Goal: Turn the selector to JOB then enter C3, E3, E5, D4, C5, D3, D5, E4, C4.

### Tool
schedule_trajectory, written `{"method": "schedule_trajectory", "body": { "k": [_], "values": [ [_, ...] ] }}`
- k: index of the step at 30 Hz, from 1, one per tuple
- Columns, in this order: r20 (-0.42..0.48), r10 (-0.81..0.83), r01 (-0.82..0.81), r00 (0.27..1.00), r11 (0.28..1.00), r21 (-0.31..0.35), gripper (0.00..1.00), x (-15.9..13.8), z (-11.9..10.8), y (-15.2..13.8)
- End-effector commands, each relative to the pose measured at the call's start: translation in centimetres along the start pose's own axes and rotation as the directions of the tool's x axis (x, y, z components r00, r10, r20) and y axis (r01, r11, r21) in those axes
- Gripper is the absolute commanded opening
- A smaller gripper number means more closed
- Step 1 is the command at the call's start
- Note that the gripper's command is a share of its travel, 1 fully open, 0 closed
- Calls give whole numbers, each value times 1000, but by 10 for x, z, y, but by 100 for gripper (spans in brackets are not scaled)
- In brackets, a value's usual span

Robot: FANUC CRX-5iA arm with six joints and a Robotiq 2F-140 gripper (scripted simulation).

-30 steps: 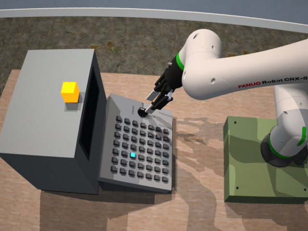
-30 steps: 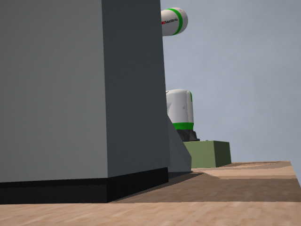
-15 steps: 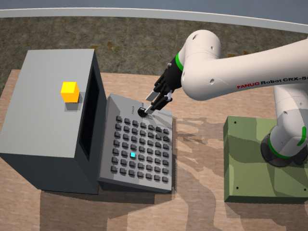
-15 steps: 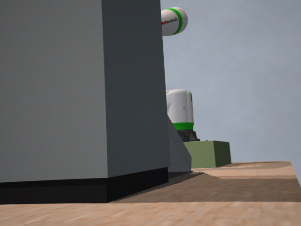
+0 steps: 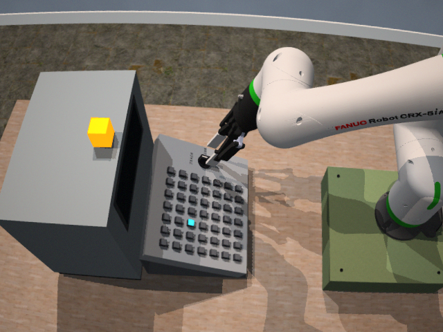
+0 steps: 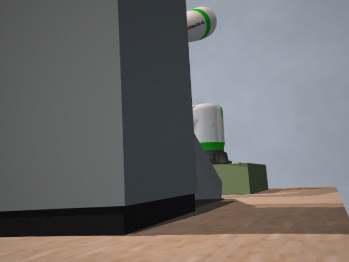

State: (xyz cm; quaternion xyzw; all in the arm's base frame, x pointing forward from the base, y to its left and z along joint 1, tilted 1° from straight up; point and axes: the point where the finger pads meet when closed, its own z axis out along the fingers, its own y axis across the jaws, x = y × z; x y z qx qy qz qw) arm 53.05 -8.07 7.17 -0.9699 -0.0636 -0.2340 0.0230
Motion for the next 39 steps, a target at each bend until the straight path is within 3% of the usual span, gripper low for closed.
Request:
{"method": "schedule_trajectory", "body": {
  "k": [1,39],
  "values": [
    [0,0,0,1000,1000,0,33,0,3,0],
    [0,0,0,1000,1000,0,33,0,11,0]
  ]
}}
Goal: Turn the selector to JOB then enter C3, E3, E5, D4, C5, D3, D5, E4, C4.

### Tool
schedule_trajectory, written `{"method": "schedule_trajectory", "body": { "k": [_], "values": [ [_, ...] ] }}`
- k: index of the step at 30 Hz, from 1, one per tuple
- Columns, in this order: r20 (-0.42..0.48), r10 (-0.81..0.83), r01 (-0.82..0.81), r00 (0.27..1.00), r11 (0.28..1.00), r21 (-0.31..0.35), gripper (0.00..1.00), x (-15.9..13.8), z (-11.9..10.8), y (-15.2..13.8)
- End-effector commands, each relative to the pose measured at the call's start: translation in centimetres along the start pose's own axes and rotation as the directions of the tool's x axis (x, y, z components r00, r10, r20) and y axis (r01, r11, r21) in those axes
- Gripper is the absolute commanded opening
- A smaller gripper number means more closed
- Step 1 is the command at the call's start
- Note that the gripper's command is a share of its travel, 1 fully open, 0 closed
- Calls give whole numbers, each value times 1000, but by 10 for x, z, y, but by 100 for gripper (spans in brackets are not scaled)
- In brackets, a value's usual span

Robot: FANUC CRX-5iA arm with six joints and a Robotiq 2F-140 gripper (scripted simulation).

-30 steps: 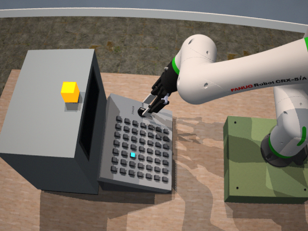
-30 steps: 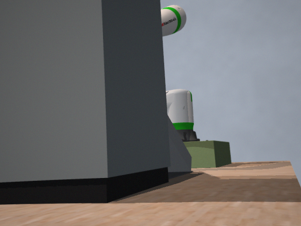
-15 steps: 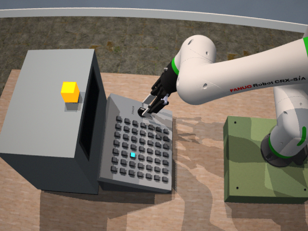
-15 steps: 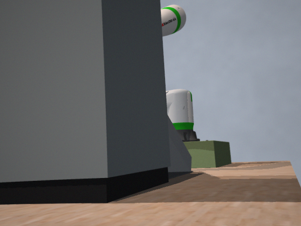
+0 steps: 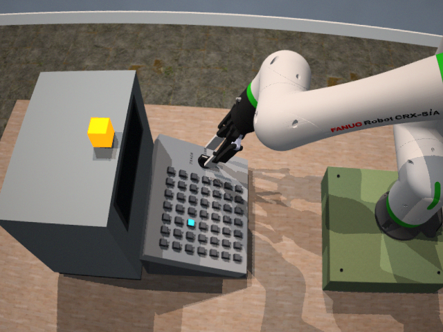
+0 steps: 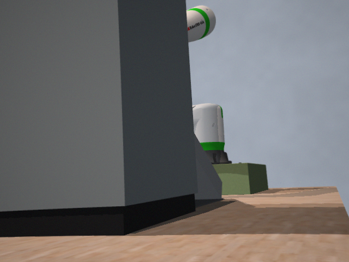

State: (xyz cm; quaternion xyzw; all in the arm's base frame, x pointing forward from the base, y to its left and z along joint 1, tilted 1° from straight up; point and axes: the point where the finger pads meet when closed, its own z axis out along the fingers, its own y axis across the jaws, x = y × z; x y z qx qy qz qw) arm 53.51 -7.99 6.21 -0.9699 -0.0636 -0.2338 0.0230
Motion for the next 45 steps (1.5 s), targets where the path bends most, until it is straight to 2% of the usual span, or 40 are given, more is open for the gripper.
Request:
{"method": "schedule_trajectory", "body": {
  "k": [1,28,45],
  "values": [
    [0,0,0,1000,1000,0,33,0,0,0],
    [0,0,0,1000,1000,0,33,0,2,0],
    [0,0,0,1000,1000,0,33,0,15,0]
  ]
}}
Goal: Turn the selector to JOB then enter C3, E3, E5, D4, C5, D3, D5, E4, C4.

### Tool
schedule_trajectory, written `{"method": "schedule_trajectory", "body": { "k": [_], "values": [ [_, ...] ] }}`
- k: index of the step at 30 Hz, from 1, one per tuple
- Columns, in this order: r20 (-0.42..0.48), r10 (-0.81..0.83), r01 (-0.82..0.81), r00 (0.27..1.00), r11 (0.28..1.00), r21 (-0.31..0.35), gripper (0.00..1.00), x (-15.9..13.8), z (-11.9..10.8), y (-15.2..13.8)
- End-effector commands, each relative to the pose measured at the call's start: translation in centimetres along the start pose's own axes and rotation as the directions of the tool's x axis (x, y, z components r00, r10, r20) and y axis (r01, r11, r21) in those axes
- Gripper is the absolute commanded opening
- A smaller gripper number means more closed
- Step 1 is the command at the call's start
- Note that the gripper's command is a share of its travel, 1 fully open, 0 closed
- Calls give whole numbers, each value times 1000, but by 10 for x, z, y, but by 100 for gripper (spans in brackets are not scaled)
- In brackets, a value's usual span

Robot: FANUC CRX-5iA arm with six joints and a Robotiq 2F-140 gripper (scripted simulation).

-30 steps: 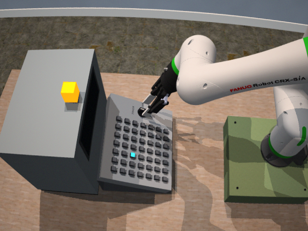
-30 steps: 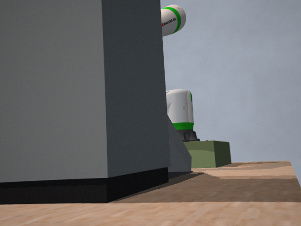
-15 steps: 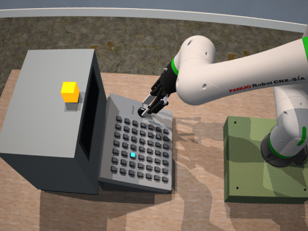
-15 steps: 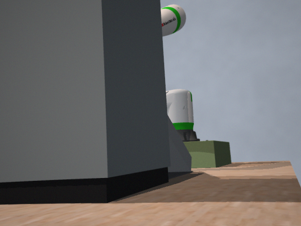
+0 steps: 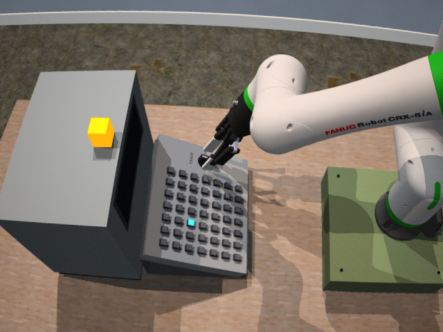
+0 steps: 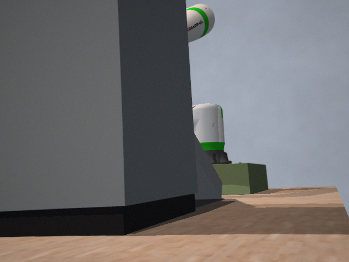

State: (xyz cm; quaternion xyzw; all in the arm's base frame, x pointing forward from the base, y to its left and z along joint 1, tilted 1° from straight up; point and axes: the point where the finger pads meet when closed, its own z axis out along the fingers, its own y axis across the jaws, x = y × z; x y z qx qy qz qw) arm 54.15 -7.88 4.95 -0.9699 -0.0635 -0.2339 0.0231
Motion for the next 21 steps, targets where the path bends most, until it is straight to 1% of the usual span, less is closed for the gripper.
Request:
{"method": "schedule_trajectory", "body": {
  "k": [1,10,21],
  "values": [
    [0,0,0,1000,1000,0,33,0,1,0],
    [0,0,0,1000,1000,0,33,0,7,0],
    [0,0,0,1000,1000,0,33,0,9,0]
  ]
}}
